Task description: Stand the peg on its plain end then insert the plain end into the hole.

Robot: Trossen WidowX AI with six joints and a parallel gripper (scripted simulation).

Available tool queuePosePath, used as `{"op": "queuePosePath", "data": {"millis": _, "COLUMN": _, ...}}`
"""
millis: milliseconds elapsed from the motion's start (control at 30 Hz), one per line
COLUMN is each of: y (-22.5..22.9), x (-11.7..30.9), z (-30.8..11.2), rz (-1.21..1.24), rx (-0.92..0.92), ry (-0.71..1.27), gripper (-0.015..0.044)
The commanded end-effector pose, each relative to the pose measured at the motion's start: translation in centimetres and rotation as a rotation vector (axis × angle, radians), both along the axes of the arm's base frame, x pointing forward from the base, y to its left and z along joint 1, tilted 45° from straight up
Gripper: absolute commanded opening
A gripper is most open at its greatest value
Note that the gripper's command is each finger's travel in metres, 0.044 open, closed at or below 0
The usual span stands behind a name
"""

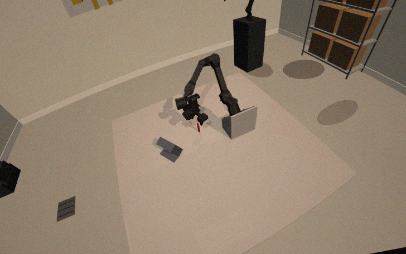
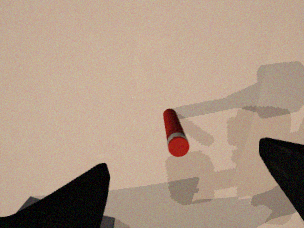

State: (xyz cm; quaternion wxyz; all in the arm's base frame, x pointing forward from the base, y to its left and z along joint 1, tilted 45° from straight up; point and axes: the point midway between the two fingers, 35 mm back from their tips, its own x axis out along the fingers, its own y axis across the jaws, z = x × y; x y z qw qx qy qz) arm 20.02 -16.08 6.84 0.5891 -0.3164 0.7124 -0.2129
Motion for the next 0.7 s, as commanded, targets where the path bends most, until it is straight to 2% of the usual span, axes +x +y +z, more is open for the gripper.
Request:
{"op": "queuePosePath", "data": {"millis": 0, "y": -0.3, "x": -0.1, "z": -0.5, "rz": 0.001, "rx": 0.002, "ry": 0.010, "gripper": 0.0440}}
{"op": "queuePosePath", "data": {"millis": 667, "y": -2.6, "x": -0.4, "z": -2.8, "rz": 0.001, "rx": 0.003, "ry": 0.010, "gripper": 0.0440}}
